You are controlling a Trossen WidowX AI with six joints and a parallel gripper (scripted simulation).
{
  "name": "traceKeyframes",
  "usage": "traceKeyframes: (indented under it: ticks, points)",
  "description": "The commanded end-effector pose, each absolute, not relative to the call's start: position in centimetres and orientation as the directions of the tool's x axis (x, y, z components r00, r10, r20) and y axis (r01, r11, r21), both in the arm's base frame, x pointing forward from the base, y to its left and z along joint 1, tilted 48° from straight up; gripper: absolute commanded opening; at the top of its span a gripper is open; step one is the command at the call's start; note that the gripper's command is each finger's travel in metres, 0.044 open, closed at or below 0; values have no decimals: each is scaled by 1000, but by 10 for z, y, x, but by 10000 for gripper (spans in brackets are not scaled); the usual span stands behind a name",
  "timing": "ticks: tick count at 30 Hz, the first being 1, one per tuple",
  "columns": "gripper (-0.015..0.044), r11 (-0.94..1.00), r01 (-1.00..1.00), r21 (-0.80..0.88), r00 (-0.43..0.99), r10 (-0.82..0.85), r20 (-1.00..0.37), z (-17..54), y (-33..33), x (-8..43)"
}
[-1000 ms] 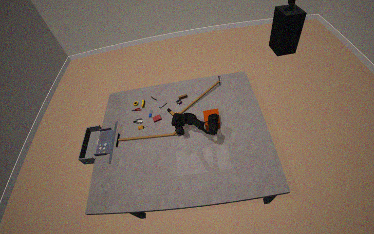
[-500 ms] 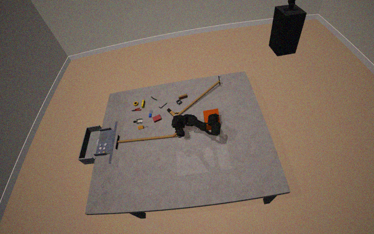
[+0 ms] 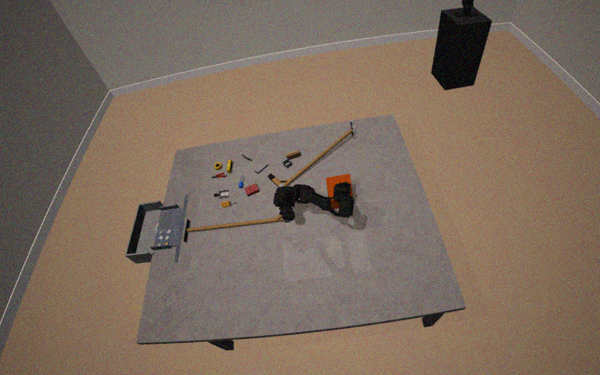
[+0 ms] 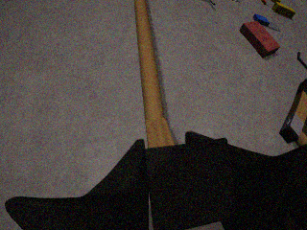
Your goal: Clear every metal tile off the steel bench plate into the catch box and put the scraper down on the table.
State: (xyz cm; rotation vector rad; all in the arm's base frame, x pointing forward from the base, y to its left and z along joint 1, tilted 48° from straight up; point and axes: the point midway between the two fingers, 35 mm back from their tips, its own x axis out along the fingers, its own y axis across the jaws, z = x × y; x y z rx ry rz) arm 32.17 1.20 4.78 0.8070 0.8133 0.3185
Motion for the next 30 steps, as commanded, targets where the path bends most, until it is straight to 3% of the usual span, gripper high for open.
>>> traceKeyframes:
  ticks: [1,30]
  points:
    - [0,670,37,742,669,535,-516,50,10,330]
    - [0,670,29,742,673,536,-510,41,-2,372]
